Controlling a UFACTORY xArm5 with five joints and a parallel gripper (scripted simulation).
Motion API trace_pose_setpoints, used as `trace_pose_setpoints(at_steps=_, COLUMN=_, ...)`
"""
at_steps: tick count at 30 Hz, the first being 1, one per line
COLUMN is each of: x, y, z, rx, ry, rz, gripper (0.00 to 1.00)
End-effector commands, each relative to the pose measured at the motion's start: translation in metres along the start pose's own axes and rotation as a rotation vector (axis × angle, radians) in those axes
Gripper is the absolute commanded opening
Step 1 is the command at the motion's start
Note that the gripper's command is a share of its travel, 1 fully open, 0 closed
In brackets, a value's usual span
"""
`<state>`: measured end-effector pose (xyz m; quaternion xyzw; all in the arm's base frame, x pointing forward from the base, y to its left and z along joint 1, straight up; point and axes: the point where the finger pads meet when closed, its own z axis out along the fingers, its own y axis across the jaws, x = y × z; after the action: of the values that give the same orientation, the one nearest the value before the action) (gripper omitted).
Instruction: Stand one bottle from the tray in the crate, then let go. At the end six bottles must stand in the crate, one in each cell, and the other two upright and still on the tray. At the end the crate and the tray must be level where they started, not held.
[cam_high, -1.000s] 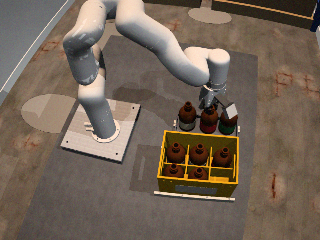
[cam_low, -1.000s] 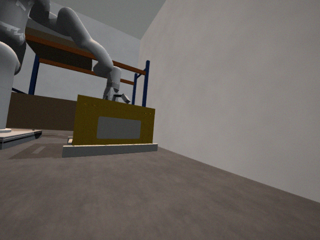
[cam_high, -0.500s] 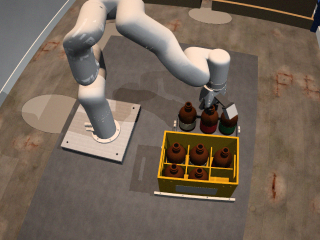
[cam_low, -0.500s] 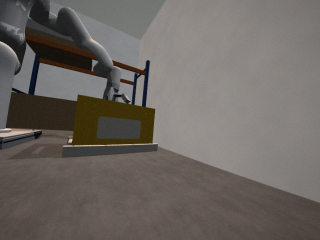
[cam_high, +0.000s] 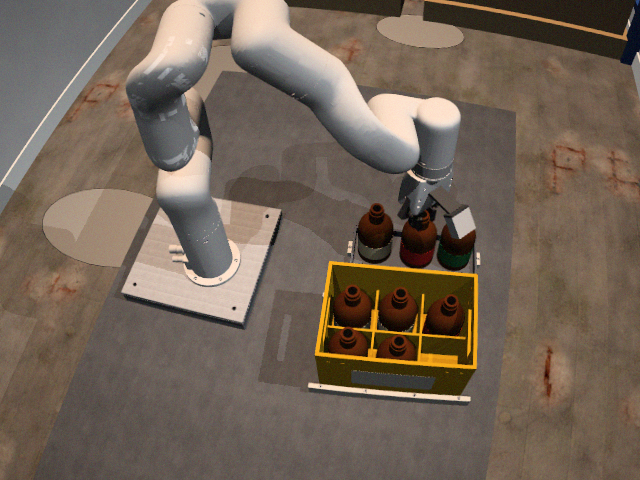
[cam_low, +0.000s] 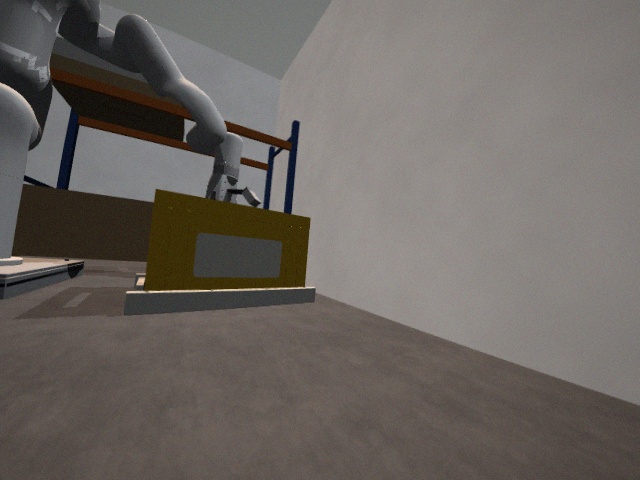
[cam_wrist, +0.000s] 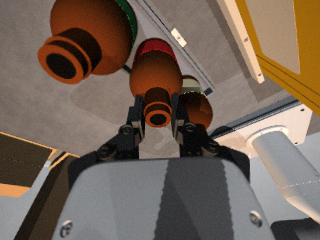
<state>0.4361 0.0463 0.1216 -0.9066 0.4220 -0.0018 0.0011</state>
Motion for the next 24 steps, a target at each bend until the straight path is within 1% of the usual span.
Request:
trace_pose_setpoints(at_steps=1, x=0.001, y=-0.001, z=-0.002, rx=0.003, ry=0.002, rz=0.000, gripper=0.00)
trace_pose_setpoints(at_steps=14, x=0.000, y=-0.001, z=-0.008, rx=0.003, ry=0.002, rz=0.000, gripper=0.00)
trace_pose_setpoints(at_steps=24, x=-0.001, y=0.000, z=-0.018, rx=0.003, ry=0.002, rz=0.000, gripper=0.00)
